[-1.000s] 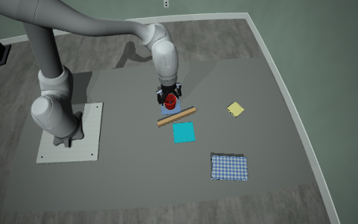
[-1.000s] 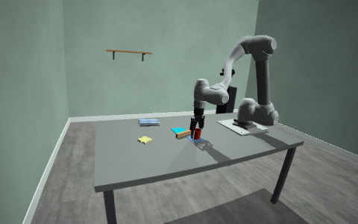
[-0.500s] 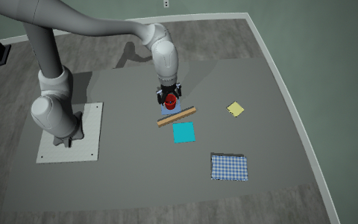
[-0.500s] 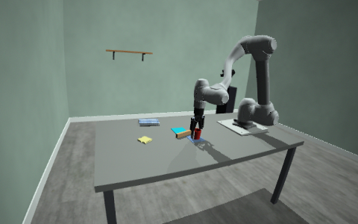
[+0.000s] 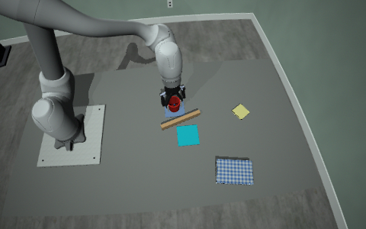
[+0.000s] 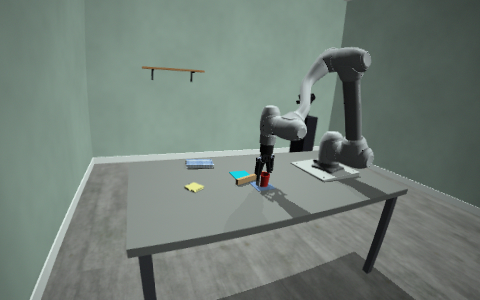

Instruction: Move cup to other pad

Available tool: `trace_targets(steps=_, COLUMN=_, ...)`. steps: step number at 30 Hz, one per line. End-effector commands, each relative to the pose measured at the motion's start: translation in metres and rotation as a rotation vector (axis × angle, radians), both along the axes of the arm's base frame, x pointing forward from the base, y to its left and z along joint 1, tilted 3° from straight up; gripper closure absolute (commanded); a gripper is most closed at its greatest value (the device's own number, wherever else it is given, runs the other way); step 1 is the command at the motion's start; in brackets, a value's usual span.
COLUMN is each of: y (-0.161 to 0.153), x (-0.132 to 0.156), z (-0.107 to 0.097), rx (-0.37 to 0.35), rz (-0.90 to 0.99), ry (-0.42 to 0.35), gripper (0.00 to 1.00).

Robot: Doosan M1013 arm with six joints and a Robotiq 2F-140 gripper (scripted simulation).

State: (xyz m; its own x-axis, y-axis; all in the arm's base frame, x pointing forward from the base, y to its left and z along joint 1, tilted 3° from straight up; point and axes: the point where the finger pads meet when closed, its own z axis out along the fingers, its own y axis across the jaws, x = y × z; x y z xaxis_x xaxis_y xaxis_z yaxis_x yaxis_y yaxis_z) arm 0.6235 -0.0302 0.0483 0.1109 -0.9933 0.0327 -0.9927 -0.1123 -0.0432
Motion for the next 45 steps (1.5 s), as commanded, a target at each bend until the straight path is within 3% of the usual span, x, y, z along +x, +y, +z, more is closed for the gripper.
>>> trace_targets(steps=1, y=0.0, x=0.0, z=0.0, rx=0.0, rz=0.0, ry=0.0, gripper=0.51)
trace_targets(steps=33, y=0.0, x=0.0, z=0.0, rx=0.0, rz=0.0, ry=0.0, gripper=0.51)
trace_targets(steps=45, y=0.0, x=-0.001, z=0.016, rx=0.0, rz=0.0, ry=0.0, gripper=0.51)
